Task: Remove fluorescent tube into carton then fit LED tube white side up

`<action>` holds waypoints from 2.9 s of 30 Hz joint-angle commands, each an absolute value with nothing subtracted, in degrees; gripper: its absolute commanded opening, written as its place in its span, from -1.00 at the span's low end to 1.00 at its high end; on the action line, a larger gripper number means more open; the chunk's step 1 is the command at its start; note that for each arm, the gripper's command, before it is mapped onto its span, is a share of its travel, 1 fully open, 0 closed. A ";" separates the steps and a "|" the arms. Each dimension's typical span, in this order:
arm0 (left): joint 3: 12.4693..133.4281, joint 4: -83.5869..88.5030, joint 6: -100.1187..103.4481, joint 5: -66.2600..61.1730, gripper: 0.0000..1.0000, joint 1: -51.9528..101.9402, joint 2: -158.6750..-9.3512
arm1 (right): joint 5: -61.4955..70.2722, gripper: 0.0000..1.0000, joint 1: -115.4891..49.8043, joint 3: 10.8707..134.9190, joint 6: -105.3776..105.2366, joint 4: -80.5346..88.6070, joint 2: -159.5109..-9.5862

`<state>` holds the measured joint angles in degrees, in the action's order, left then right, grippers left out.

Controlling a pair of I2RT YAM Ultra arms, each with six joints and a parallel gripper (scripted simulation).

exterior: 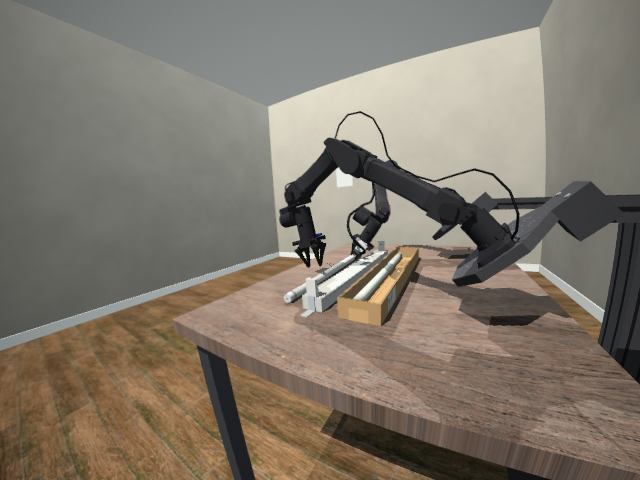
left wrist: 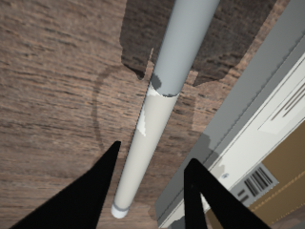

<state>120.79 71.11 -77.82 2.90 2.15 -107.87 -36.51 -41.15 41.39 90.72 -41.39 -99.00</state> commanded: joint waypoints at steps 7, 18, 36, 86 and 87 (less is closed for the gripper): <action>116.16 64.83 -78.40 2.35 -0.02 2.66 -108.37 | -36.02 -0.78 -41.97 41.86 90.44 -42.79 -97.95; 113.90 61.80 -78.59 2.11 -0.02 1.96 -109.47 | -36.02 -0.78 -41.97 41.86 90.44 -42.79 -97.95; 115.65 61.85 -78.63 2.05 -0.78 1.66 -107.57 | -36.02 -0.78 -41.97 41.86 90.44 -42.79 -97.95; 115.65 61.85 -78.63 2.05 -0.78 1.66 -107.57 | -41.82 -0.02 -48.81 34.56 87.85 -38.25 -88.34; 115.65 61.85 -78.63 2.05 -0.78 1.66 -107.57 | -41.82 -0.02 -48.81 34.56 87.85 -38.25 -88.34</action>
<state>113.65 61.63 -78.04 2.83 1.69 -109.93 -42.50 -47.86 34.52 88.53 -37.32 -88.58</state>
